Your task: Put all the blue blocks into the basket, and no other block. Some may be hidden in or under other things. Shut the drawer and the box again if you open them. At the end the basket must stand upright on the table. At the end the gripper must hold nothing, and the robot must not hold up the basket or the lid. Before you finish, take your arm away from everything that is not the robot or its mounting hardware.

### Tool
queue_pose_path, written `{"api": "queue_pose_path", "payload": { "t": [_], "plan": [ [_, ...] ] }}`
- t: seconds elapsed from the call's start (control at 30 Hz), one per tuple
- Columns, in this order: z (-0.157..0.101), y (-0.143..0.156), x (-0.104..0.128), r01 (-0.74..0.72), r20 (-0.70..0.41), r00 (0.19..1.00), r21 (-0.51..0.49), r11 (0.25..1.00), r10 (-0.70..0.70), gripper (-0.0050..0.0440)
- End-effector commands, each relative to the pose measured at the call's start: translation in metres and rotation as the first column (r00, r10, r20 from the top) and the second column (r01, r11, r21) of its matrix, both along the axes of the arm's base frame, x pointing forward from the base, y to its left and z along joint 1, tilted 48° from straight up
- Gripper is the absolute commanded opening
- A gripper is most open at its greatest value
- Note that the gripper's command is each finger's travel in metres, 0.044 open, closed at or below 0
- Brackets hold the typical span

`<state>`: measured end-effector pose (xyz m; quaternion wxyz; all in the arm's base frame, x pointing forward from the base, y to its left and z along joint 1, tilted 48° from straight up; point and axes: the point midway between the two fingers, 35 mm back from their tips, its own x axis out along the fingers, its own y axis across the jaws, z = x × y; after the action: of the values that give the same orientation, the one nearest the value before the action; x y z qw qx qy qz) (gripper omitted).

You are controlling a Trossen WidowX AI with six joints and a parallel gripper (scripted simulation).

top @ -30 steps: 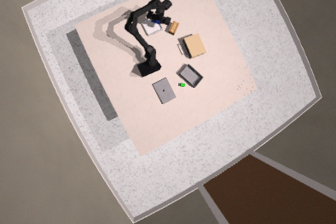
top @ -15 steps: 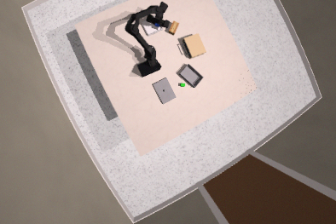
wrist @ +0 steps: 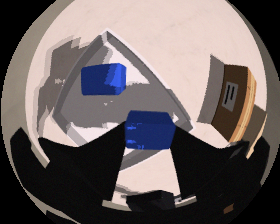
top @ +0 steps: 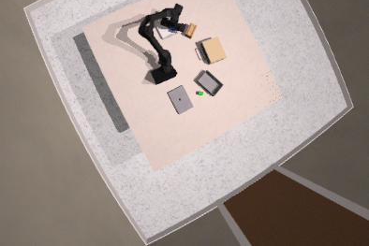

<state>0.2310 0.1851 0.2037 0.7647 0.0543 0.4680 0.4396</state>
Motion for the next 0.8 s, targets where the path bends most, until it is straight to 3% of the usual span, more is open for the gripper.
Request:
{"api": "queue_pose_path", "payload": {
  "t": [0.0,0.47,0.5,0.77],
  "plan": [
    [-0.0046,0.0029,0.0006,0.001,-0.006,1.000,-0.003,1.000,-0.001,0.0000],
    [-0.0106,0.0094,0.0022,0.001,-0.006,1.000,-0.003,1.000,-0.001,0.0000],
    [-0.0106,0.0094,0.0022,0.001,-0.006,1.000,-0.003,1.000,-0.001,0.0257],
    [-0.0106,0.0094,0.0022,0.001,-0.006,1.000,-0.003,1.000,-0.001,0.0257]
  ]
}}
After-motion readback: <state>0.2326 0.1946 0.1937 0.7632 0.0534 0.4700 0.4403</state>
